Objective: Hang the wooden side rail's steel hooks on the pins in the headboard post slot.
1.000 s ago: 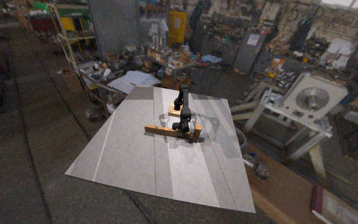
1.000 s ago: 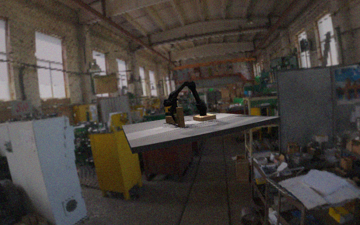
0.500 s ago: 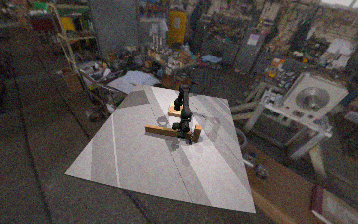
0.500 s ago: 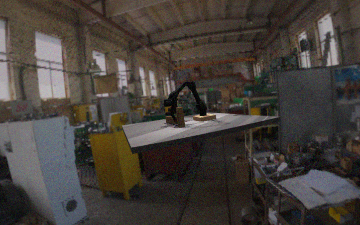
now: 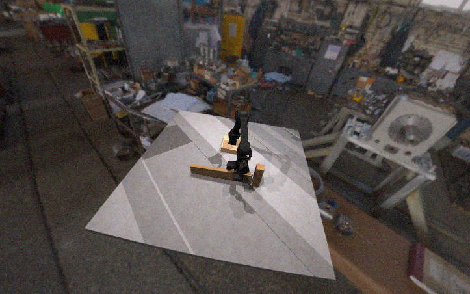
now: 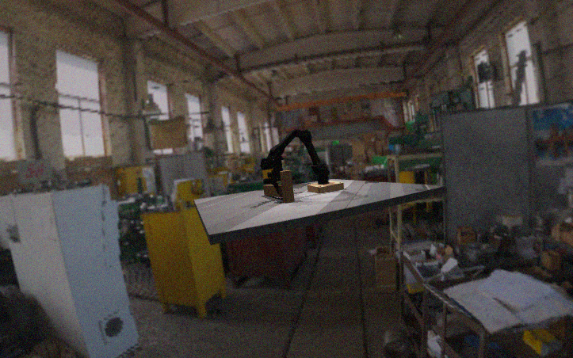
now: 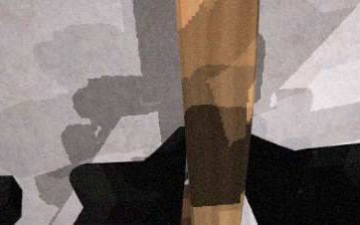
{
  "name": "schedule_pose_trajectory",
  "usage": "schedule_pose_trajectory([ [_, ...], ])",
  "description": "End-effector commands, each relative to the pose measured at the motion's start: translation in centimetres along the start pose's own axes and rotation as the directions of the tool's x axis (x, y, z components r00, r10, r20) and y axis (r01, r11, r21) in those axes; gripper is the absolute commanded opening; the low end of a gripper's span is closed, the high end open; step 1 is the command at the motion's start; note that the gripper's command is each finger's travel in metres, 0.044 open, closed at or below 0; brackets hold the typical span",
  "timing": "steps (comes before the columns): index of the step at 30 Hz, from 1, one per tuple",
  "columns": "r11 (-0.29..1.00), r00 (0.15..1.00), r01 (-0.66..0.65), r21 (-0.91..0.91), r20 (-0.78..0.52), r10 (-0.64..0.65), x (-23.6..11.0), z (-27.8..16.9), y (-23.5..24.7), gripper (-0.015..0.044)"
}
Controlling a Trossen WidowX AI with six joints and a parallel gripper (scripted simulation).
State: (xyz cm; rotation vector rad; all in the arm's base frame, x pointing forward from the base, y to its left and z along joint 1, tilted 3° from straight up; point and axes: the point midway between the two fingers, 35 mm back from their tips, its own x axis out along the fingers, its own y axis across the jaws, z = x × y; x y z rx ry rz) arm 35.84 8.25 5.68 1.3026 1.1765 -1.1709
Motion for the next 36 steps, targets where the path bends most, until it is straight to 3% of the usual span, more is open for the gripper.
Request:
schedule_pose_trajectory([
  [1,1.0,1.0,-0.008,0.004,-0.005,0.008,-0.32,-0.15,0.22,0.0],
  [36,1.0,1.0,-0.008,0.004,-0.005,0.008,-0.21,-0.53,0.33,0.0],
])
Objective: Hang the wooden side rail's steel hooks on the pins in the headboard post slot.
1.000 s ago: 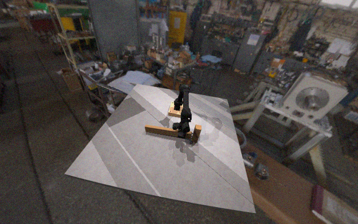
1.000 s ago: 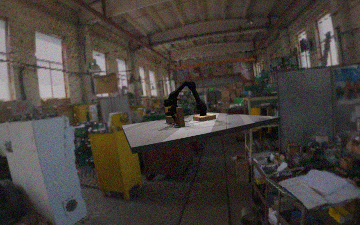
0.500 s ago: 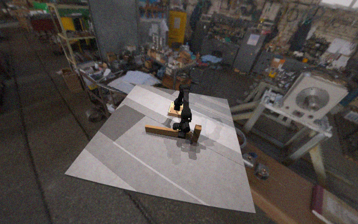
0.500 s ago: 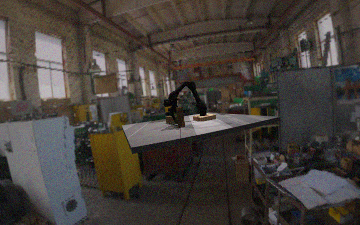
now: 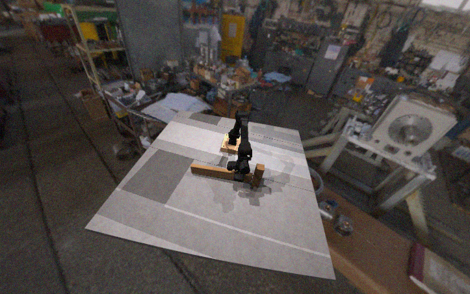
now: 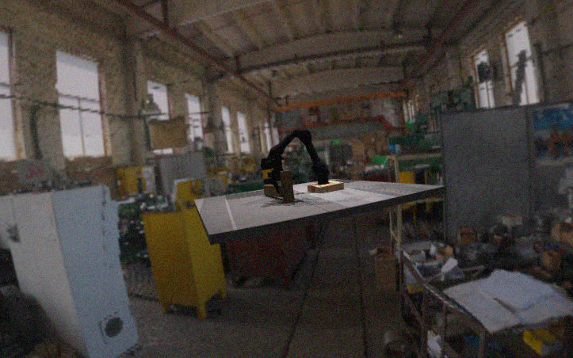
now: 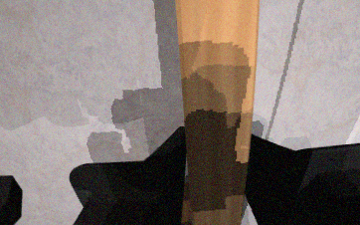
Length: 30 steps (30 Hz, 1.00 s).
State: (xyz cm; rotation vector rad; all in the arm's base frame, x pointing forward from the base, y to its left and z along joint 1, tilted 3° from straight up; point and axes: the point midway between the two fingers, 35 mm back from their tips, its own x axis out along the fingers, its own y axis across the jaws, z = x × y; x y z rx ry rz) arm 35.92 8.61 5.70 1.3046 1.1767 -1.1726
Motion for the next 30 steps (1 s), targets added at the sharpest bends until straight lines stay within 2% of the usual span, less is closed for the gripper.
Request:
schedule_pose_trajectory([
  [1,1.0,1.0,-0.008,0.001,-0.005,0.008,-0.21,-0.19,0.26,0.0],
  [30,1.0,1.0,-0.008,0.001,-0.005,0.008,-0.26,-0.49,0.21,0.0],
])
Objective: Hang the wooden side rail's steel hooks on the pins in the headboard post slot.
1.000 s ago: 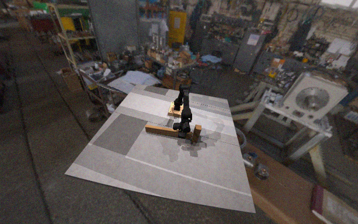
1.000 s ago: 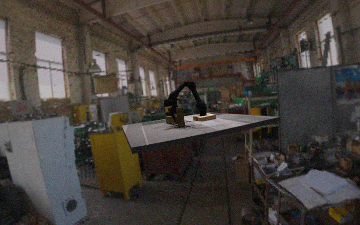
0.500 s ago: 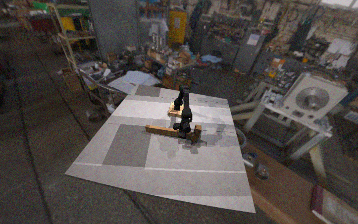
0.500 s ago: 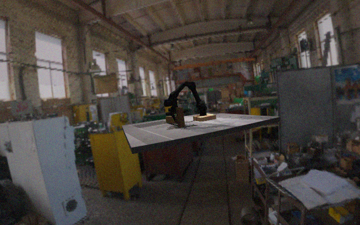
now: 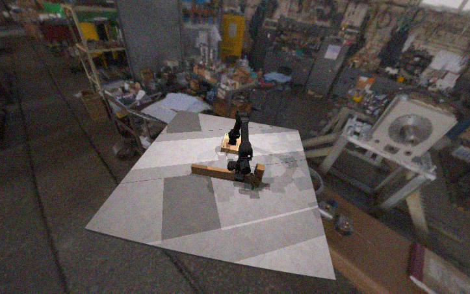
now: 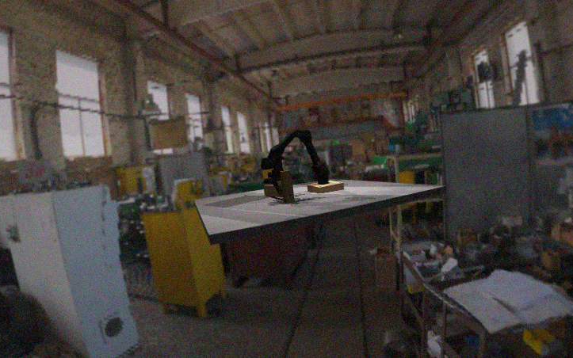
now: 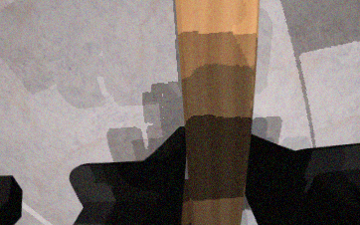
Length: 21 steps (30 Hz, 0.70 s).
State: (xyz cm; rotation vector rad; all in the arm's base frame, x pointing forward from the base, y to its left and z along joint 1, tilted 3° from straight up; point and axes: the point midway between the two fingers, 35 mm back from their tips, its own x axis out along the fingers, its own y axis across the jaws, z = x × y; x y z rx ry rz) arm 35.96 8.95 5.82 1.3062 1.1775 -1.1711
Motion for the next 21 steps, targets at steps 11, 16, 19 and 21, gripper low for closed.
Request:
schedule_pose_trajectory([
  [11,1.0,1.0,-0.008,0.002,-0.003,0.008,-0.03,-0.27,0.06,0.0],
  [16,1.0,1.0,-0.007,0.002,-0.003,0.007,0.01,-0.33,0.01,0.0],
  [19,1.0,1.0,-0.007,0.002,-0.003,0.007,-0.02,-0.36,-0.03,0.0],
  [21,1.0,1.0,-0.007,0.002,-0.003,0.007,-0.04,-0.38,-0.03,0.0],
])
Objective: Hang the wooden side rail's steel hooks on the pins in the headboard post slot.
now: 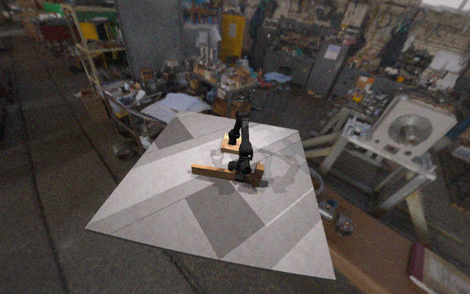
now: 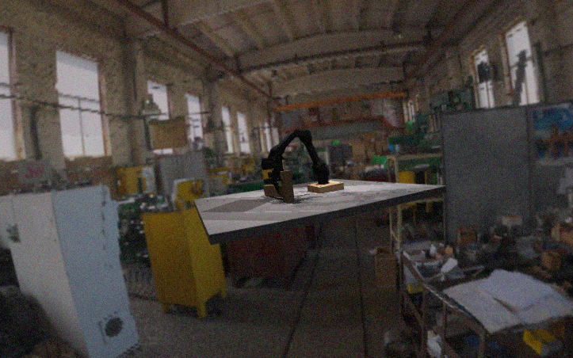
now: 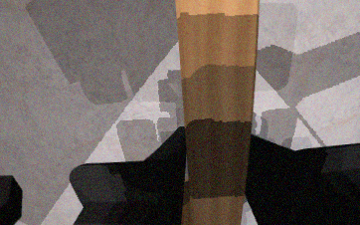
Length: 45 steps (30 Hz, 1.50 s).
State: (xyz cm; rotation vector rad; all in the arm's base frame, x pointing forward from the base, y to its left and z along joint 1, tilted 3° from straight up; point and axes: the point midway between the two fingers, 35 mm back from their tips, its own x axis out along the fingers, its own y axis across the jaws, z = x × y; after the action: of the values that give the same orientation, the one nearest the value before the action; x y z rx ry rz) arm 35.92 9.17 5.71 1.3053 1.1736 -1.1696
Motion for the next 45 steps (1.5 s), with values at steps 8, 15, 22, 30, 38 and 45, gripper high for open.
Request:
schedule_pose_trajectory([
  [8,1.0,1.0,-0.004,0.002,-0.006,0.004,-0.05,-0.17,0.02,0.0],
  [15,1.0,1.0,-0.004,0.002,-0.006,0.004,0.07,-0.17,0.02,0.0],
  [22,1.0,1.0,-0.004,0.002,-0.006,0.004,0.19,-0.17,0.02,0.0],
  [30,1.0,1.0,-0.004,0.002,-0.006,0.004,0.32,-0.17,0.02,0.0],
  [38,1.0,1.0,-0.004,0.002,-0.006,0.004,0.46,-0.17,0.02,0.0],
  [45,1.0,1.0,-0.004,0.002,-0.006,0.004,0.57,-0.17,0.02,0.0],
])
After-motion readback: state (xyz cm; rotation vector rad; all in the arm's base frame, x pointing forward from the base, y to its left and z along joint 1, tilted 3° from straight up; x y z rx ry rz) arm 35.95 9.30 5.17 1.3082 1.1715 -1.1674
